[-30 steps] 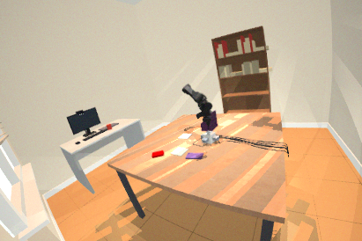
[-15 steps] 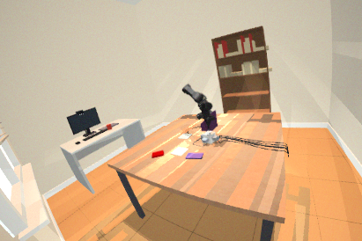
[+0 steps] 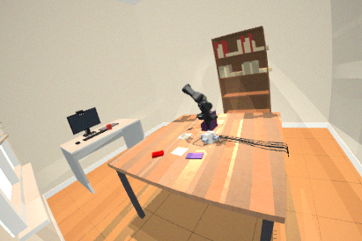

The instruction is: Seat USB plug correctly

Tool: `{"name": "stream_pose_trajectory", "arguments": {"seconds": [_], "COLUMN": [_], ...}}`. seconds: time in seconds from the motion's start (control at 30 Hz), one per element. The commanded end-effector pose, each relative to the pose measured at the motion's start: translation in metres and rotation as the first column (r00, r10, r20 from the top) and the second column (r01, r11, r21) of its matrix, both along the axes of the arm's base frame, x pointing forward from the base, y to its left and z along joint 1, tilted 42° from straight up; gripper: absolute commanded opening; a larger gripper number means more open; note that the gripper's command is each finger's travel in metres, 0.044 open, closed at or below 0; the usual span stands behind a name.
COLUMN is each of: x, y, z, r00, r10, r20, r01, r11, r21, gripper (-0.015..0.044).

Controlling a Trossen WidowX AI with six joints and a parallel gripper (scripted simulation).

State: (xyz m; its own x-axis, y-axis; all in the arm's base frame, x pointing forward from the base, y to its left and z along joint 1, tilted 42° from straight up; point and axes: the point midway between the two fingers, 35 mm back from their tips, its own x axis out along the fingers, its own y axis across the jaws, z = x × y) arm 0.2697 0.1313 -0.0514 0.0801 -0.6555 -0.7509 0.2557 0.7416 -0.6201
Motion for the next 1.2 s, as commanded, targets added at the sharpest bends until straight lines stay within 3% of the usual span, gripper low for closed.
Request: {"name": "stream_pose_trajectory", "arguments": {"seconds": [0.0,0.57,1.17], "x": [0.0001,0.0001,0.0001], "y": [-0.0005,-0.0004,-0.0004], "z": [-0.0005,-0.0004,-0.0004], "r00": [0.994,0.851,0.521], "r10": [0.081,0.387,0.617], "r20": [-0.073,-0.355,-0.59], "r01": [-0.082,-0.403,-0.667], "r11": [0.997,0.915,0.726], "r21": [-0.005,0.032,0.17], "gripper": [0.0,0.0,0.0]}}
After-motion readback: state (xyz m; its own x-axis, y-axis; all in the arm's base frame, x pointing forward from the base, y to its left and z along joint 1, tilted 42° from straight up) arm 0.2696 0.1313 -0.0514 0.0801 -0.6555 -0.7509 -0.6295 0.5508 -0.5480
